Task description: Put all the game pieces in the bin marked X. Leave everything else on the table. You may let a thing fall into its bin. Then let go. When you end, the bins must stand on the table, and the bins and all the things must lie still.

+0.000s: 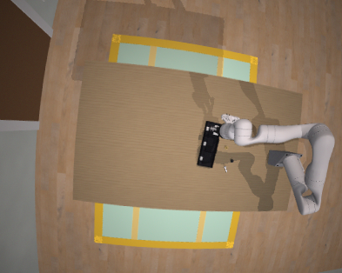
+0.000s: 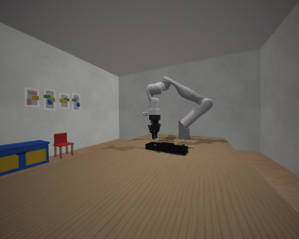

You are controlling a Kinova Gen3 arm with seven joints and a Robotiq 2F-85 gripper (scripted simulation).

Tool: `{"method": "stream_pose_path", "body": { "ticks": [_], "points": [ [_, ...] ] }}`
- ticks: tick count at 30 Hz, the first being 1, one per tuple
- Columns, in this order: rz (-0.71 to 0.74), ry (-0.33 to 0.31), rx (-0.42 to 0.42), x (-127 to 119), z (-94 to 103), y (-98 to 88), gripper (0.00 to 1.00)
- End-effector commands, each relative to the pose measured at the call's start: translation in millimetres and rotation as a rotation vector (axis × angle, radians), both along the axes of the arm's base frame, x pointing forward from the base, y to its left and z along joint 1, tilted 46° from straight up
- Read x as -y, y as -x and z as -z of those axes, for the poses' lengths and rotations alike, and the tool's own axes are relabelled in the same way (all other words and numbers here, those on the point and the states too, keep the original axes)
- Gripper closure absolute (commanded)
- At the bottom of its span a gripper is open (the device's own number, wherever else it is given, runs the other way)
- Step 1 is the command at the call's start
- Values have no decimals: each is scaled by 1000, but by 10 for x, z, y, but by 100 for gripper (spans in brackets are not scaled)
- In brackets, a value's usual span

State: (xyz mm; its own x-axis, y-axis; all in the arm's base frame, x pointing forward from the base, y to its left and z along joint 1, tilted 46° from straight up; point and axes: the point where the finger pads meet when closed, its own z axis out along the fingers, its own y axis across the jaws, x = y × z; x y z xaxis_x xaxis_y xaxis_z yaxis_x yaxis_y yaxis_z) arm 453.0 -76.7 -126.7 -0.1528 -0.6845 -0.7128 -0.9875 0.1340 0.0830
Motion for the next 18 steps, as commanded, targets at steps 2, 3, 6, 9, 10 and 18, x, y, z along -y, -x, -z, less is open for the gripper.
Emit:
{"method": "stream_pose_path", "body": {
  "ticks": [2,3,6,9,10,18],
  "points": [
    [1,2,1,10,-6,-4,79],
    [1,2,1,10,-6,-4,79],
    [1,2,1,-4,8,-5,79],
    [1,2,1,-46,49,-7,79],
    [1,2,1,-61,63,-7,79],
    [1,2,1,-176,175,-14,79]
  ]
}}
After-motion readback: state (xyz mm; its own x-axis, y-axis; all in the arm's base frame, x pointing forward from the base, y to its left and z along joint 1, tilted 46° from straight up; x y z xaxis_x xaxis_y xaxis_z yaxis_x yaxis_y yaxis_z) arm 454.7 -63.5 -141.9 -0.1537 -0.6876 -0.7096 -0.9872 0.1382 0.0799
